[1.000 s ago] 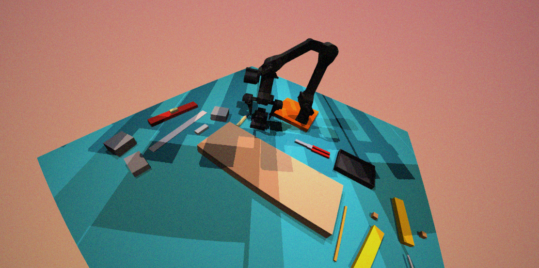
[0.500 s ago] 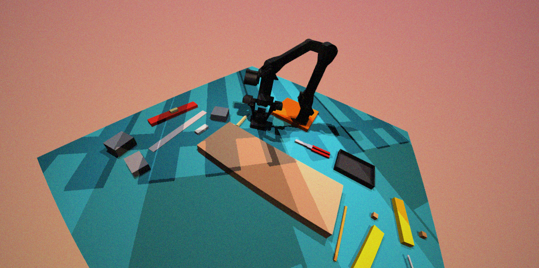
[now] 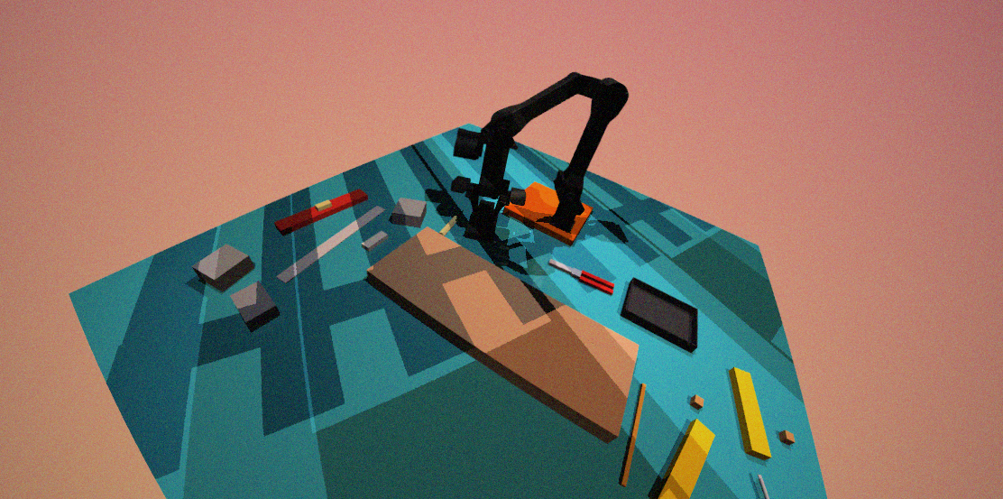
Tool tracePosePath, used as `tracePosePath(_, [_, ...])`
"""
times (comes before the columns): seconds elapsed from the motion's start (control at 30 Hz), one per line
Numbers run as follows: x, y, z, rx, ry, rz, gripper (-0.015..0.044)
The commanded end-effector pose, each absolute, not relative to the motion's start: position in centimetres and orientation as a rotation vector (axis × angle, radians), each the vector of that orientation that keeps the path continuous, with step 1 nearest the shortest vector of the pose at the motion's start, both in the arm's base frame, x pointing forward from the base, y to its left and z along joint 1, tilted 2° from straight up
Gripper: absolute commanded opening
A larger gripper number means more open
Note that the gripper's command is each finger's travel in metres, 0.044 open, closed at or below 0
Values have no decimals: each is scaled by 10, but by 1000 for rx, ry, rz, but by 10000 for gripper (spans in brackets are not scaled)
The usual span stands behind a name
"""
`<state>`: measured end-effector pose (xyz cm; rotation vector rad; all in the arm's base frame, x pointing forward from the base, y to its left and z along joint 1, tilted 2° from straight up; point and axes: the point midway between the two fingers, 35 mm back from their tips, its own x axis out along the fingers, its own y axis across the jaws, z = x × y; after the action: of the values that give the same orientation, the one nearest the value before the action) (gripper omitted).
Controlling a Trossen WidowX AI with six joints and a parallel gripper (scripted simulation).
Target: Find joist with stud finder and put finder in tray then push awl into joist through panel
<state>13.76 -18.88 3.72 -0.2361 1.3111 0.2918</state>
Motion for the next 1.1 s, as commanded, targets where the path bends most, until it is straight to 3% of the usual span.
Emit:
tracePosePath(0.0, [138, -189, 37, -236, 1307, 292, 175])
tracePosePath(0.07, [138, -189, 37, -236, 1307, 292, 162])
tracePosePath(0.27, [140, -191, 54, -236, 1307, 292, 4])
tracePosePath(0.8, [141, -188, 136, -236, 1307, 292, 0])
tracePosePath(1.07, [148, -192, 142, -225, 1312, 276, 0])
